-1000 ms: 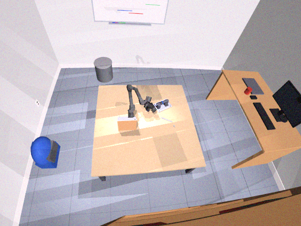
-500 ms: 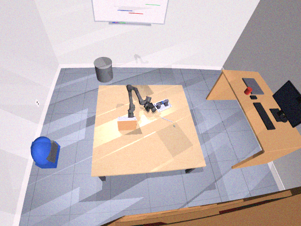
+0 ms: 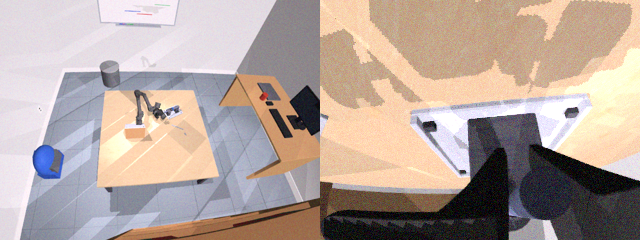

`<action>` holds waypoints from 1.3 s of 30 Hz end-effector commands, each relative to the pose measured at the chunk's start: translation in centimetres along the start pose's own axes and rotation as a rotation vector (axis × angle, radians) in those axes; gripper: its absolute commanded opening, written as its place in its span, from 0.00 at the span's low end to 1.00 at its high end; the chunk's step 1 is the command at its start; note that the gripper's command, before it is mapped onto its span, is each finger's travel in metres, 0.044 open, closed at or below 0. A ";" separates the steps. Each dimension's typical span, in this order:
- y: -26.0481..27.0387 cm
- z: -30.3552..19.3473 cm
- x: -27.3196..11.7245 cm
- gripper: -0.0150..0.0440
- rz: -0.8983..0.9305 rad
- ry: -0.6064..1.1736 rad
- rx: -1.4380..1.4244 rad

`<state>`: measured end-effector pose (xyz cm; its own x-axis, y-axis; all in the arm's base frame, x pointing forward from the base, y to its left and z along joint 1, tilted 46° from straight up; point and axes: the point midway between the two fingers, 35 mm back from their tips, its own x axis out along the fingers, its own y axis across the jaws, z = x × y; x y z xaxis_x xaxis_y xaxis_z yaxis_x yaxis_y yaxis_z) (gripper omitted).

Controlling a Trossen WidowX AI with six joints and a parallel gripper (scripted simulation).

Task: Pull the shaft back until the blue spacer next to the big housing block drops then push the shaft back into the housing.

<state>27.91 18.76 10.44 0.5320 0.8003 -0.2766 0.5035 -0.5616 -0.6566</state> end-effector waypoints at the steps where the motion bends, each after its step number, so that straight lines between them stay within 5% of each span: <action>1: 0.0 0.0 -0.1 0.25 -0.001 0.000 -0.004; 39: 0.0 0.4 -0.4 0.25 -0.001 0.000 -0.004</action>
<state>27.48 18.55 10.28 0.5318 0.8003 -0.2769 0.5033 -0.5616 -0.6567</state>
